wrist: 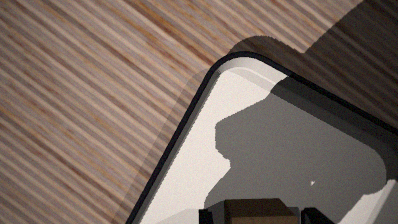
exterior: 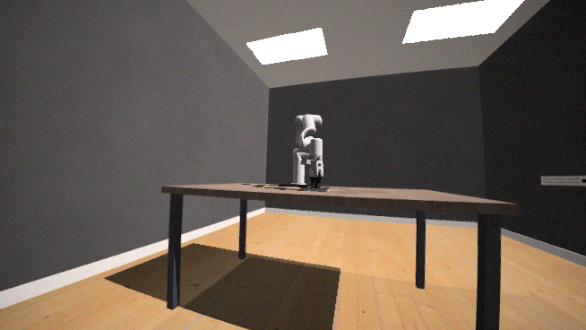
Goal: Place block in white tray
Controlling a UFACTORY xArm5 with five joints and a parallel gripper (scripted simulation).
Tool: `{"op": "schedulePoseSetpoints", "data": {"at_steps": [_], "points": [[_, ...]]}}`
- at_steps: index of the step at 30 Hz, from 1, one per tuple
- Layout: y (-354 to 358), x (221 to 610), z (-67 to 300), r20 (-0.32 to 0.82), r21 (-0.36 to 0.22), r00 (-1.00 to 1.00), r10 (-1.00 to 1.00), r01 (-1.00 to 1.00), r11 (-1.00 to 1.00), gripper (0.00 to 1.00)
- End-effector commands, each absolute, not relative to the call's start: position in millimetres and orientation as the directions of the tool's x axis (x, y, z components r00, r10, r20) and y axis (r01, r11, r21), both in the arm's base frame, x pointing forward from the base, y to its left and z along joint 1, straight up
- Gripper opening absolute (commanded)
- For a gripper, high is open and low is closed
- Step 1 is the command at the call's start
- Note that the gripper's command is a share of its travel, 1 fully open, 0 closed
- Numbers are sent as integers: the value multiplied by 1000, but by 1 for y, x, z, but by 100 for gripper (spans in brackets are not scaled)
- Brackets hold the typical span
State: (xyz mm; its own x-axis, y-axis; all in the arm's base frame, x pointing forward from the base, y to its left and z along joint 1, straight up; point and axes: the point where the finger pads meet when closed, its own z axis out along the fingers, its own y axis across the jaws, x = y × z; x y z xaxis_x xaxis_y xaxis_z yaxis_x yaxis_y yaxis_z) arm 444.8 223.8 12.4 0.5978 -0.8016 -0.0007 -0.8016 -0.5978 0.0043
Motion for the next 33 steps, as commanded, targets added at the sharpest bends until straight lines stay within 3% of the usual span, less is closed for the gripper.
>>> {"op": "schedulePoseSetpoints", "data": {"at_steps": [1, 33], "points": [[225, 446, 17, 0, 0, 598, -802, -802, -598, 55], [225, 446, 68, 0, 0, 598, -802, -802, -598, 55]]}}
